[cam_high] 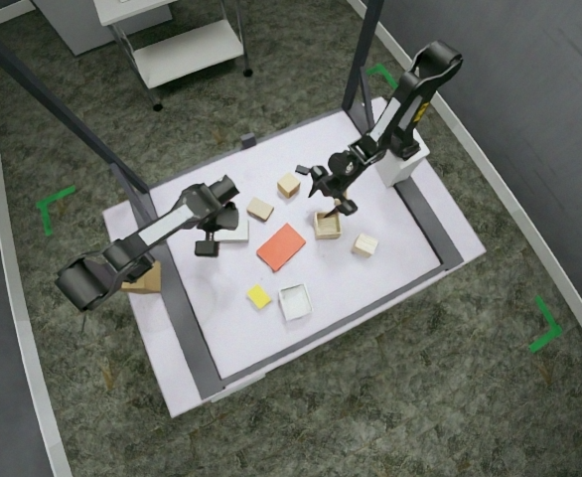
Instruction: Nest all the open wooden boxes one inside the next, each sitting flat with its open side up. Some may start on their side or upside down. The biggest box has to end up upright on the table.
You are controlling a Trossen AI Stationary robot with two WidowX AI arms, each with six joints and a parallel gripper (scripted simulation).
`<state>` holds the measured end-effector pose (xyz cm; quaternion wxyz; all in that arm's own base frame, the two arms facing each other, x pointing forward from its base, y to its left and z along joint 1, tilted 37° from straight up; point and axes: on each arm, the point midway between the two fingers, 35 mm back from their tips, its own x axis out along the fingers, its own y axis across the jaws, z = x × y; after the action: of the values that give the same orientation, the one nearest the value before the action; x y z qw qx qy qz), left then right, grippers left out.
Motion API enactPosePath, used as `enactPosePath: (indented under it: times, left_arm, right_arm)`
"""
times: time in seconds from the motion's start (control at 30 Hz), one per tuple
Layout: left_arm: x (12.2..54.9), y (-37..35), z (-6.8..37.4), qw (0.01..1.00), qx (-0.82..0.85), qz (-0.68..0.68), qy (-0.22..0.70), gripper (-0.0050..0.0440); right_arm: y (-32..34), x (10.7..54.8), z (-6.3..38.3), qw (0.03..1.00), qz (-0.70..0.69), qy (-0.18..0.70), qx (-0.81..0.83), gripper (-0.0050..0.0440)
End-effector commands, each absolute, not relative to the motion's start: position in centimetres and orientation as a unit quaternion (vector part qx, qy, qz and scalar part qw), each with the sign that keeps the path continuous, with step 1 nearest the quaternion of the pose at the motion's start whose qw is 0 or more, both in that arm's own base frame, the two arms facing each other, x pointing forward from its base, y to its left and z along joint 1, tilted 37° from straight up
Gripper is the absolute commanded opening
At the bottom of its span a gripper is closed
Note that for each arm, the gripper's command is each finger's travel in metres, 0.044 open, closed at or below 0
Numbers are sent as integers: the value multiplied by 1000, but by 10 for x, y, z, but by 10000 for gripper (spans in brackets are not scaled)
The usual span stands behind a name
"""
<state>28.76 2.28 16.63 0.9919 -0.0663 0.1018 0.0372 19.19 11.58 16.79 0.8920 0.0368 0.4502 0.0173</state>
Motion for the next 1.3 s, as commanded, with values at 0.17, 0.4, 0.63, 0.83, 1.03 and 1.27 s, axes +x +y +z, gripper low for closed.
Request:
enactPosePath:
  times: [0.17,0.4,0.63,0.83,1.03,1.27]
  left_arm:
    - [283,109,136,974,-143,124,126,400]
    - [264,154,119,960,-186,166,128,400]
    - [240,190,106,946,-227,198,121,400]
    - [235,196,103,943,-234,205,119,400]
    - [238,197,102,943,-234,206,119,400]
    - [253,199,84,942,-235,206,120,400]
  right_arm:
    - [116,192,173,895,21,445,41,400]
    - [116,192,173,895,21,445,41,400]
    - [116,192,173,895,21,445,41,400]
    - [116,192,173,895,21,445,41,400]
    - [116,192,173,895,21,445,41,400]
    - [116,192,173,895,21,445,41,400]
